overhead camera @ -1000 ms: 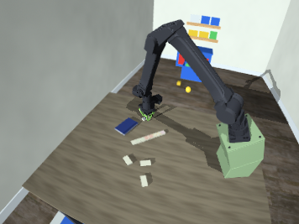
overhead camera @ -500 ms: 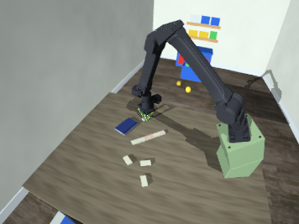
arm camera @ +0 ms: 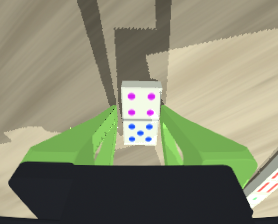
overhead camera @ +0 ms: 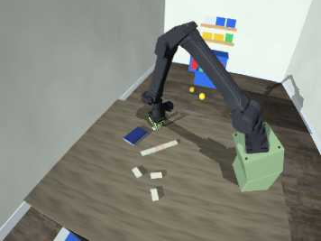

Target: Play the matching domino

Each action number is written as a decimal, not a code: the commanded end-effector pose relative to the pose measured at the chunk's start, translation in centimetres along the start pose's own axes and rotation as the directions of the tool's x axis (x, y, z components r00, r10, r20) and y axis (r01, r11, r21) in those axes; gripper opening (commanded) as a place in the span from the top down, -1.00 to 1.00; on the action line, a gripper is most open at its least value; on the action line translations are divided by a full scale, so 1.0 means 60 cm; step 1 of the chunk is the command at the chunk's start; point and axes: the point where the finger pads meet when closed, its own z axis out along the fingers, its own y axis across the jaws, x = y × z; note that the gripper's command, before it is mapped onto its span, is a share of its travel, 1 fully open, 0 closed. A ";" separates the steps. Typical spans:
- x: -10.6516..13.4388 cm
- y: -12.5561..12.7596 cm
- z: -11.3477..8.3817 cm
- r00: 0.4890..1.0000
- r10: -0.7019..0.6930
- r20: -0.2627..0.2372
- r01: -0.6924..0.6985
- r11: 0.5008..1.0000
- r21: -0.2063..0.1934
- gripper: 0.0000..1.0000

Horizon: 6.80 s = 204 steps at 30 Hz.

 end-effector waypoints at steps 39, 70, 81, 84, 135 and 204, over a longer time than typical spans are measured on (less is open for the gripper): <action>0.009 0.021 -0.008 1.000 -0.001 -0.006 0.001 1.000 -0.023 0.58; 0.005 0.014 -0.027 1.000 -0.001 -0.004 0.001 1.000 -0.016 0.58; 0.015 0.031 -0.075 1.000 -0.002 -0.010 0.002 0.999 -0.032 0.58; 0.015 0.031 -0.075 1.000 -0.002 -0.010 0.002 0.999 -0.032 0.58; 0.001 0.024 -0.246 1.000 -0.014 -0.004 0.014 0.999 -0.041 0.58; -0.092 -0.280 -0.220 -0.150 -0.988 -0.021 0.988 -0.149 -0.044 0.58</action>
